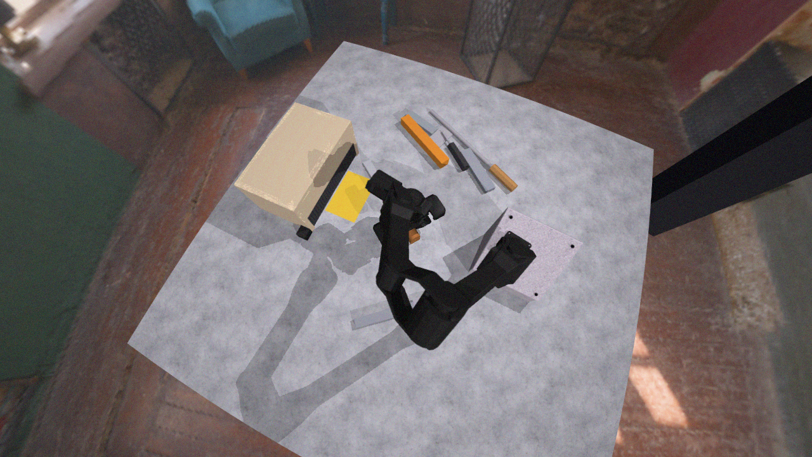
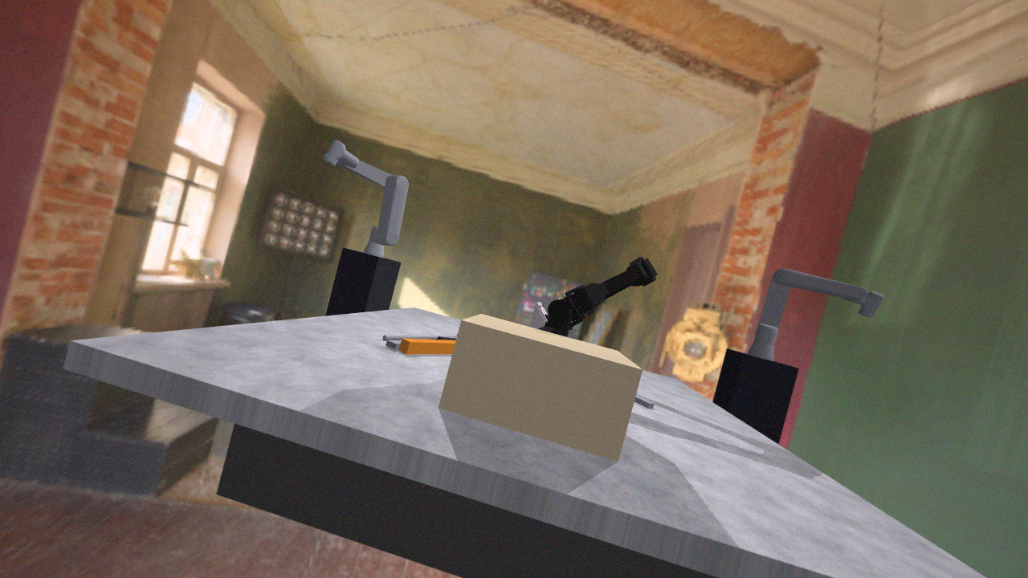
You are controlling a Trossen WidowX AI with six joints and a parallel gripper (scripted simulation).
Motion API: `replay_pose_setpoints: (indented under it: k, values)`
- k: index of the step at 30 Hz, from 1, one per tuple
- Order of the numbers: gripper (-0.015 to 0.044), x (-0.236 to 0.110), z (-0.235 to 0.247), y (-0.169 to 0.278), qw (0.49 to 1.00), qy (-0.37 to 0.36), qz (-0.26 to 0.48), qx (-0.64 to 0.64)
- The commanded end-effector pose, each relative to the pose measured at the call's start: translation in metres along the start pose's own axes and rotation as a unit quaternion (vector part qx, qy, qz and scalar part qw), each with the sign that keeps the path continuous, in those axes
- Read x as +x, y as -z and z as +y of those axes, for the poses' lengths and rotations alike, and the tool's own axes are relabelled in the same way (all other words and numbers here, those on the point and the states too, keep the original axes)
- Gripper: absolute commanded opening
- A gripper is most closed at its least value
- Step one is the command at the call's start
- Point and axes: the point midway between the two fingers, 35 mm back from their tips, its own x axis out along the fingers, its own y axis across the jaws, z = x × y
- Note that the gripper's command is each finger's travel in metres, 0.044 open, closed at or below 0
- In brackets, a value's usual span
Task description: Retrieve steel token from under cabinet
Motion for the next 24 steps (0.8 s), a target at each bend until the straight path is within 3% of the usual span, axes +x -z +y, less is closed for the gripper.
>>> replay_pose_setpoints:
  k: [1,24]
  values:
    - [0.0000,-0.001,0.005,0.004,1.000,-0.003,-0.001,-0.002]
    - [0.0000,-0.001,0.027,0.019,1.000,-0.003,-0.001,-0.002]
